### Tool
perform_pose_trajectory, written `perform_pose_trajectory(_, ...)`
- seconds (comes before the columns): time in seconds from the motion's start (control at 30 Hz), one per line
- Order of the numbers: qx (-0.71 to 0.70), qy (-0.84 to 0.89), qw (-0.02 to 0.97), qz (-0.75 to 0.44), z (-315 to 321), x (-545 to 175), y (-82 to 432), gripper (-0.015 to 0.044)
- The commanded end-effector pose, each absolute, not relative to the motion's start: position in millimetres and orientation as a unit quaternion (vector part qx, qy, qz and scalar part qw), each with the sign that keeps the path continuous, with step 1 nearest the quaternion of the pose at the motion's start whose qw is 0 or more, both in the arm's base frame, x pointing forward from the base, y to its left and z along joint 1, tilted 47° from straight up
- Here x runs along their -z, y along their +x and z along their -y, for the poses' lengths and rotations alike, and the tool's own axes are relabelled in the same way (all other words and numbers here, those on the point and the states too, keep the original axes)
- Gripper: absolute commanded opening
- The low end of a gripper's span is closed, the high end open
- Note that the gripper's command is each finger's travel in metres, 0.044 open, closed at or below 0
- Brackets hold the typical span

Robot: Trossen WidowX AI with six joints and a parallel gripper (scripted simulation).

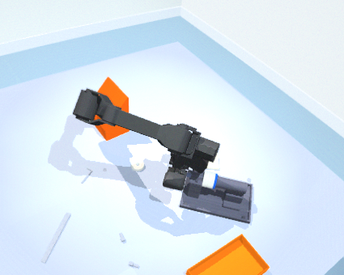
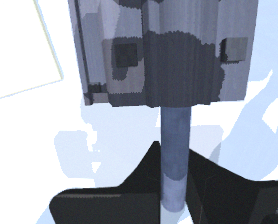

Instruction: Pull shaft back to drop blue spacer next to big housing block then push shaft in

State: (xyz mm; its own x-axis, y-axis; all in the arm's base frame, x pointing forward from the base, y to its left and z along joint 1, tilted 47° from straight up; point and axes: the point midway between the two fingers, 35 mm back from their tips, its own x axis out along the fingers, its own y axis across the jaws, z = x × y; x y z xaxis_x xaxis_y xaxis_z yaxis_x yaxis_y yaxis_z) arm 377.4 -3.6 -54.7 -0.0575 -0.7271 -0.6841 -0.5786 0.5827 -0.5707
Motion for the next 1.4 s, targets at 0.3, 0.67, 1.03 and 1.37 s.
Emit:
perform_pose_trajectory(0.3,0.073,-0.452,0.517,-0.723,4.6,53.5,375.8,0.0000)
perform_pose_trajectory(0.67,0.073,-0.453,0.517,-0.723,5.0,53.0,374.8,0.0000)
perform_pose_trajectory(1.03,0.073,-0.453,0.517,-0.723,5.5,52.4,373.8,0.0000)
perform_pose_trajectory(1.37,0.073,-0.453,0.516,-0.723,5.9,51.9,372.8,0.0000)
